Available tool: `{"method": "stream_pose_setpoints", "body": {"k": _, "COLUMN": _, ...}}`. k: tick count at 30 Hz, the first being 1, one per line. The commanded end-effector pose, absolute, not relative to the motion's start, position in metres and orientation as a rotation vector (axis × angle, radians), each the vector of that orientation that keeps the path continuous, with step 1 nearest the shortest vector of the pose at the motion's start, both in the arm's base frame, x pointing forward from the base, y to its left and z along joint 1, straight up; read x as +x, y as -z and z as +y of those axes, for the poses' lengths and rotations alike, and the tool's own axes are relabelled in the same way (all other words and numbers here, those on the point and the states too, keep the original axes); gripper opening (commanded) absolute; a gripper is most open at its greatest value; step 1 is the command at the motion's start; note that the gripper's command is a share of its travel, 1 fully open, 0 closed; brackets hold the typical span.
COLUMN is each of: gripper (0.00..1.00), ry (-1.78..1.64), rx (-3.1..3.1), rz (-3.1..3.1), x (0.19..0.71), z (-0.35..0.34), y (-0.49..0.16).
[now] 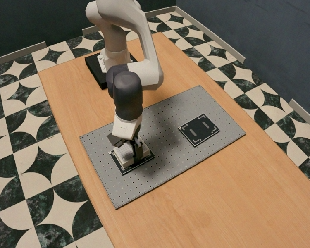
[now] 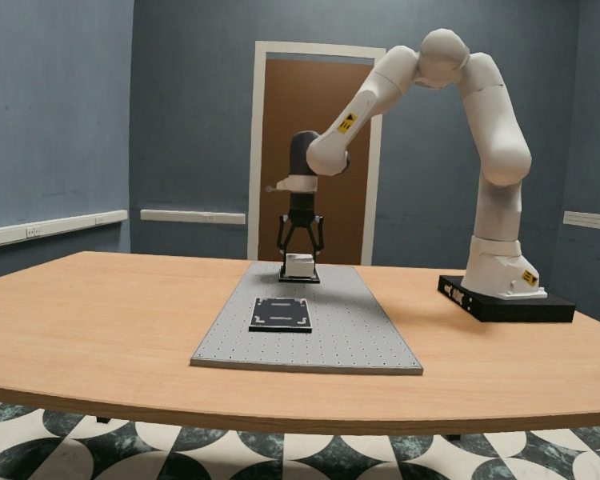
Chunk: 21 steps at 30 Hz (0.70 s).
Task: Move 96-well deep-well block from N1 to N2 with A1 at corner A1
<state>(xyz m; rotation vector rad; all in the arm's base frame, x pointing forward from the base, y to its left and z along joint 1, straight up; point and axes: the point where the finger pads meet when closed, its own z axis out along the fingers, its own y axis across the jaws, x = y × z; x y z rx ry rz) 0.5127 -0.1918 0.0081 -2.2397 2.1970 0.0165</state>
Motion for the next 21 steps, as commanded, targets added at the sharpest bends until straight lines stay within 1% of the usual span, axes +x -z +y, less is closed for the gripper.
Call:
{"method": "stream_pose_setpoints", "body": {"k": 1, "gripper": 0.6, "ry": -0.006, "rx": -2.237, "rz": 2.199, "x": 0.5144, "z": -0.1928, "y": -0.0081}}
{"method": "stream_pose_setpoints", "body": {"k": 18, "gripper": 0.6, "ry": -0.006, "rx": -2.237, "rz": 2.199, "x": 0.5143, "z": -0.1927, "y": -0.0056}}
{"method": "stream_pose_setpoints", "body": {"k": 19, "gripper": 1.0, "ry": -0.006, "rx": -2.237, "rz": 2.199, "x": 0.5143, "z": -0.1927, "y": -0.0051}}
{"method": "stream_pose_setpoints", "body": {"k": 21, "gripper": 1.0, "ry": -0.006, "rx": -2.237, "rz": 2.199, "x": 0.5143, "z": -0.1927, "y": -0.0051}}
